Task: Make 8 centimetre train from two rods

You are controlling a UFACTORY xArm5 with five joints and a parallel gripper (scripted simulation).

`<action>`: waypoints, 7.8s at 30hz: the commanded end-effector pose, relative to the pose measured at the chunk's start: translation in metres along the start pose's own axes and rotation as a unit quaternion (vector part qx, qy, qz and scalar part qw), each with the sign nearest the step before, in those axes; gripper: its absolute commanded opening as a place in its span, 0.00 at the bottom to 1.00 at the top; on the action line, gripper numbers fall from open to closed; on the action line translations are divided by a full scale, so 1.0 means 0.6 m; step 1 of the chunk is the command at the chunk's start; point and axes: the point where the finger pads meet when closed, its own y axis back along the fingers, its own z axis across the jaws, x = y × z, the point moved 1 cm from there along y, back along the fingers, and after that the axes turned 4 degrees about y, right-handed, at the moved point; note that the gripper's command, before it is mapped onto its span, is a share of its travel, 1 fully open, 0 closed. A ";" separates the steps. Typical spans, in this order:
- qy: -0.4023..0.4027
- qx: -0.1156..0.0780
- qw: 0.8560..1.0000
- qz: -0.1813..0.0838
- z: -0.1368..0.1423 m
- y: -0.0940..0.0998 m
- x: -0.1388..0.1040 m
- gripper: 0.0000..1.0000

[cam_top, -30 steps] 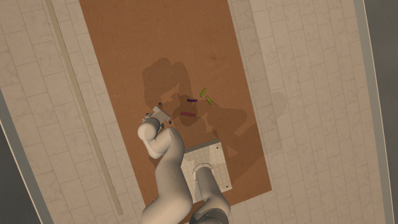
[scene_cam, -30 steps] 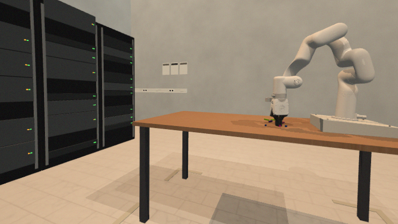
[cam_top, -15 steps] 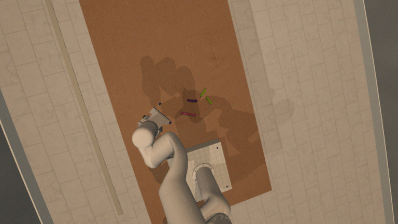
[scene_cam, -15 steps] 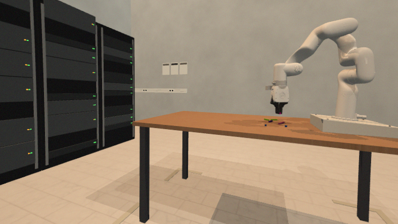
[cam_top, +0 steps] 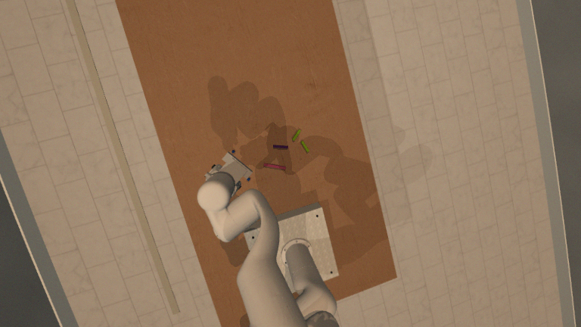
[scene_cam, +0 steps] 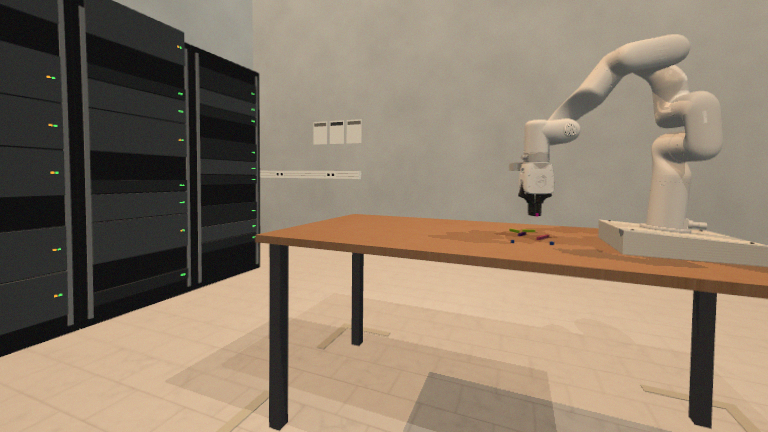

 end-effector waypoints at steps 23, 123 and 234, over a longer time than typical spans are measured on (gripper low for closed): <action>0.012 0.004 1.000 -0.007 0.025 0.002 0.178 0.04; 0.012 0.004 1.000 -0.007 0.021 -0.144 0.181 0.04; 0.012 0.004 1.000 -0.007 0.021 -0.164 0.179 0.04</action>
